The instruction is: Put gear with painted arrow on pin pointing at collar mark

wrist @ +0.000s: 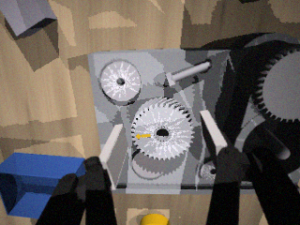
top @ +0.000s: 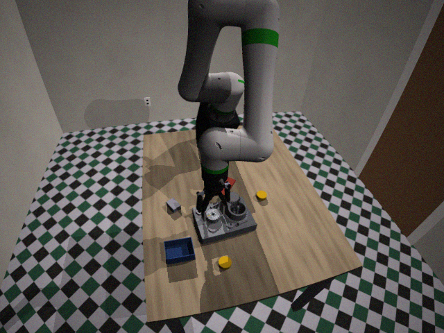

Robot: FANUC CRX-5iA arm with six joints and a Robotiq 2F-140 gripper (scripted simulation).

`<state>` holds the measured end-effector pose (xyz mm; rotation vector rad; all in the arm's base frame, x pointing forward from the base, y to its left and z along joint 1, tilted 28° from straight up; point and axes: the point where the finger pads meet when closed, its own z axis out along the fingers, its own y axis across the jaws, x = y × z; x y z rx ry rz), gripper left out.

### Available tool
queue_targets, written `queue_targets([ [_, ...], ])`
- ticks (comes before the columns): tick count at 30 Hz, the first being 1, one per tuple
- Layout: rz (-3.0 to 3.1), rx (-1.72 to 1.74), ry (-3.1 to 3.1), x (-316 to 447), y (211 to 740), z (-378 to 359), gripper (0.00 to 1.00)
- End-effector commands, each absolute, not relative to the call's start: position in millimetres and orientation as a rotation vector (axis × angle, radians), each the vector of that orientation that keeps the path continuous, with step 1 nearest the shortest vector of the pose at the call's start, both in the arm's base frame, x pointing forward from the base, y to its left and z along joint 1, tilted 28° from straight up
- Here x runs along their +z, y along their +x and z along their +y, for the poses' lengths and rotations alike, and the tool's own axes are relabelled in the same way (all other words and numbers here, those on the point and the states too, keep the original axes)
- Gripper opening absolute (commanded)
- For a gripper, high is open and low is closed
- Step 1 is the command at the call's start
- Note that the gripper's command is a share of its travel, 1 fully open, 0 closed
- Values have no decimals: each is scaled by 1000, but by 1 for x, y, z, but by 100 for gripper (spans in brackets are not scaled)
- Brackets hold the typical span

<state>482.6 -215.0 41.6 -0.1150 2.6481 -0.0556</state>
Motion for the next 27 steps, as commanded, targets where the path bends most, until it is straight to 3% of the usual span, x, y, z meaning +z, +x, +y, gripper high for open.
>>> queue_targets([
  [1,2648,-56,-115,39,484,-215,53],
  [27,2648,-56,-115,33,487,-215,53],
])
